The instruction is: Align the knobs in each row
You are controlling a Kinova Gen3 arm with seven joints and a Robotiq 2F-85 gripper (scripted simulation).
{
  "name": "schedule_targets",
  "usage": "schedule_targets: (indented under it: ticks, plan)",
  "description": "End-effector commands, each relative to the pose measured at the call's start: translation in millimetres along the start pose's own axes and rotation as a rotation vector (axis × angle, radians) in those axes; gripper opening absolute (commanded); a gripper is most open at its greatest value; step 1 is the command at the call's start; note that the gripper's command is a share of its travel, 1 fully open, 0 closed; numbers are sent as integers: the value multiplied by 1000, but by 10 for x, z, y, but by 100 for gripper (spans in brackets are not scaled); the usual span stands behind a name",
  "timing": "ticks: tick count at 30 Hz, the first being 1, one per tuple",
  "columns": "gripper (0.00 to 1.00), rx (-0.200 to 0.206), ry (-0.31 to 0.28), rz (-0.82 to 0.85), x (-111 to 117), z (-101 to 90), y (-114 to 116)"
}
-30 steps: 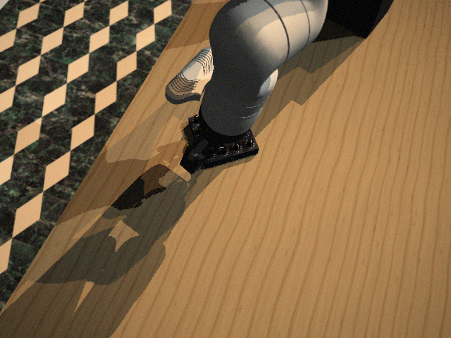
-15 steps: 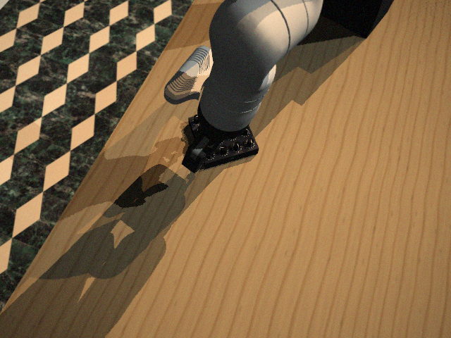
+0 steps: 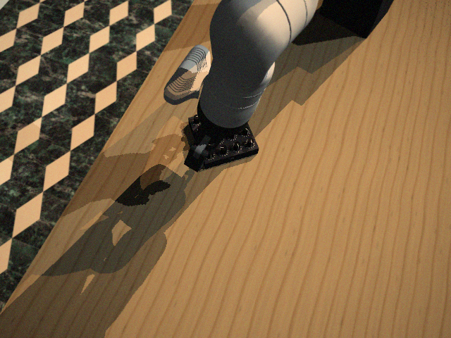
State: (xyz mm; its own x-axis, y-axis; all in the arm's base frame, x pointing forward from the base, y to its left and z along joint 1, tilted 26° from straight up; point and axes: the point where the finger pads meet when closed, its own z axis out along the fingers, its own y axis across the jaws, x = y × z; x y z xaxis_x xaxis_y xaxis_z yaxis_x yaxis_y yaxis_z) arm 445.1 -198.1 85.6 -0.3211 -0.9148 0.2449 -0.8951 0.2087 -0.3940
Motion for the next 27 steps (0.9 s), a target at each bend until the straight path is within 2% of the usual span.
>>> schedule_targets:
  ticks: [1,27]
  plan:
    - [100,0,-1,-7,22,15,33]
    - [100,13,-9,-87,43,40,84]
